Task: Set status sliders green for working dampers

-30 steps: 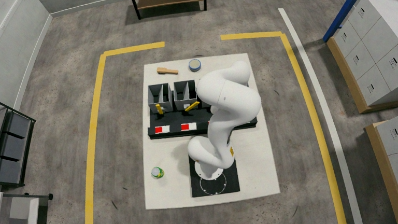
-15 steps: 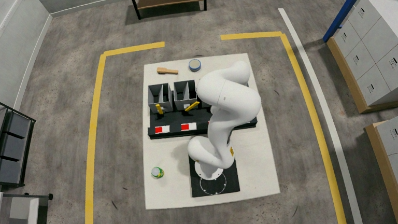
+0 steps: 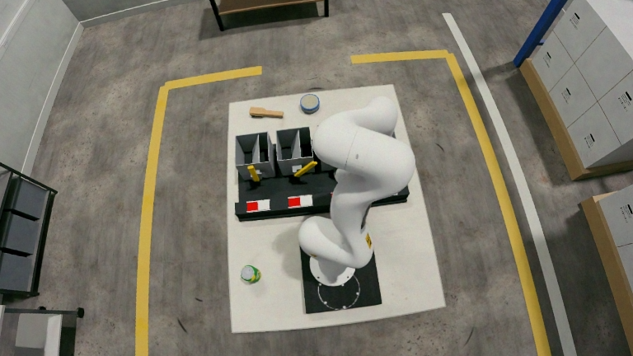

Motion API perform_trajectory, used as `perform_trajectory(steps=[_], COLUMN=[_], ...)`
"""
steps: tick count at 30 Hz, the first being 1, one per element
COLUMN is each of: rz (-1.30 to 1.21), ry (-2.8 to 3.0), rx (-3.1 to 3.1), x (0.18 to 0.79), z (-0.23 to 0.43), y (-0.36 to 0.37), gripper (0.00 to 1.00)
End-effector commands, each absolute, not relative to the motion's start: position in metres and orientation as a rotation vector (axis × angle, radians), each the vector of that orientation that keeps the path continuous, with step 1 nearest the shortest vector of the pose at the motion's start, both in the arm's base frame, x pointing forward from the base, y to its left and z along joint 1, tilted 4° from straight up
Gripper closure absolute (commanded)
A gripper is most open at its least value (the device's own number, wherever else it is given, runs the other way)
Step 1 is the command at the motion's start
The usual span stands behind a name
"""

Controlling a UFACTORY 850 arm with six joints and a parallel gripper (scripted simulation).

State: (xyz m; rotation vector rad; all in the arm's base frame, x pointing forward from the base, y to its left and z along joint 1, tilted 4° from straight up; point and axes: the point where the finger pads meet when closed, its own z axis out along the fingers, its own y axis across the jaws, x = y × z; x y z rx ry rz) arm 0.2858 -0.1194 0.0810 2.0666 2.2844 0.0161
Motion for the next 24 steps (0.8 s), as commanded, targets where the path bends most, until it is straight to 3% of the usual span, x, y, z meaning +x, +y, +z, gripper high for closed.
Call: perform_trajectory(steps=[1, 24], rz=[0.01, 0.01], ry=[2.279, 2.278], rx=[2.062, 2.062], x=[0.2861, 0.2855], z=[0.081, 0.0805], y=[-0.1188, -0.1135], gripper=[1.0, 1.0])
